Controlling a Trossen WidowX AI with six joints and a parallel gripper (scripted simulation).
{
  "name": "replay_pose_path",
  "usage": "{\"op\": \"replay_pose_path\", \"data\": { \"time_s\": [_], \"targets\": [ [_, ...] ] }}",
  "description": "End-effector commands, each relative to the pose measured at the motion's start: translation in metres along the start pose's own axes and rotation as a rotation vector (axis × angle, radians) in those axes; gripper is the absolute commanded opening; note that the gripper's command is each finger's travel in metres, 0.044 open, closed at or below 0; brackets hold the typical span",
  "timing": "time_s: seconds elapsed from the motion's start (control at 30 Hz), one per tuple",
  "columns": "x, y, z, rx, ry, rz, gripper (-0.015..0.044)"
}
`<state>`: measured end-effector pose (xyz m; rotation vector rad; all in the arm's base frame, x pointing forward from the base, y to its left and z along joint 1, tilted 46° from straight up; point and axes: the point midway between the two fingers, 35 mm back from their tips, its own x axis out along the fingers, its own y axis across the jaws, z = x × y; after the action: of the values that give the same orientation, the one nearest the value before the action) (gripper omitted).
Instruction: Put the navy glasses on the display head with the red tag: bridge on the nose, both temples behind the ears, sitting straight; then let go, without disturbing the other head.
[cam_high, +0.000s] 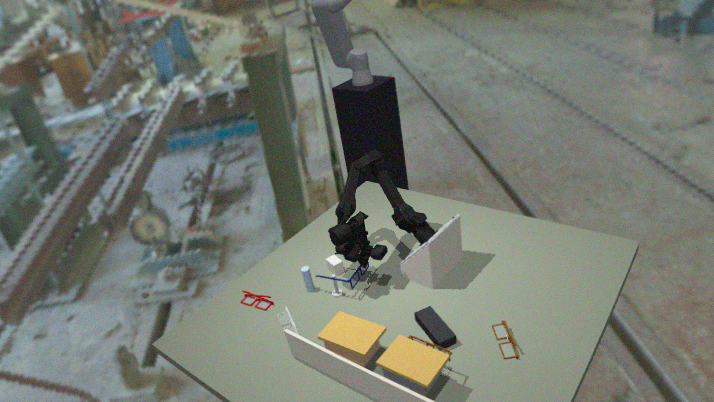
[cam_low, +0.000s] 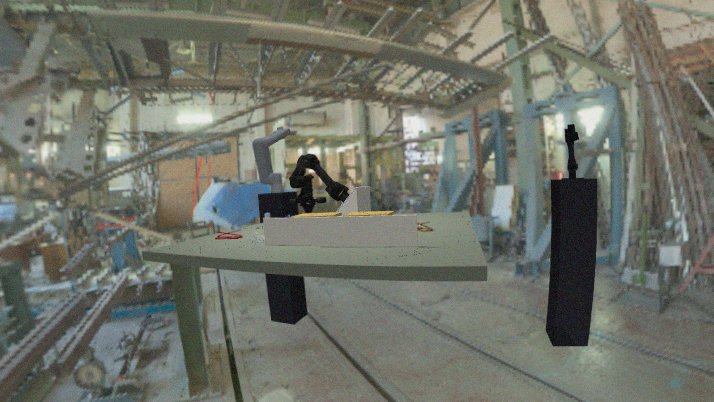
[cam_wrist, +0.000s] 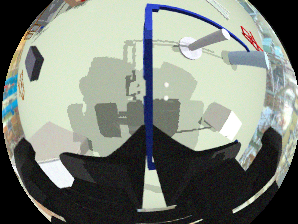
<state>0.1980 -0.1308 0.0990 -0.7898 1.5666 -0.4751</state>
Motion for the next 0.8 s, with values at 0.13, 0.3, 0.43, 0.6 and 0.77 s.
{"op": "replay_pose_path", "data": {
  "time_s": [0.13,0.3,0.43,0.6,0.77],
  "targets": [
    [0.000,0.000,0.004,-0.002,0.004,-0.003,0.0000],
    [-0.010,0.000,0.007,-0.002,0.003,0.001,0.0000],
    [-0.028,0.001,0.009,-0.002,0.002,0.004,0.0000],
    [-0.052,0.001,0.011,-0.002,0.003,0.002,0.0000],
    [-0.060,0.000,0.010,-0.015,0.001,0.004,0.0000]
  ]
}}
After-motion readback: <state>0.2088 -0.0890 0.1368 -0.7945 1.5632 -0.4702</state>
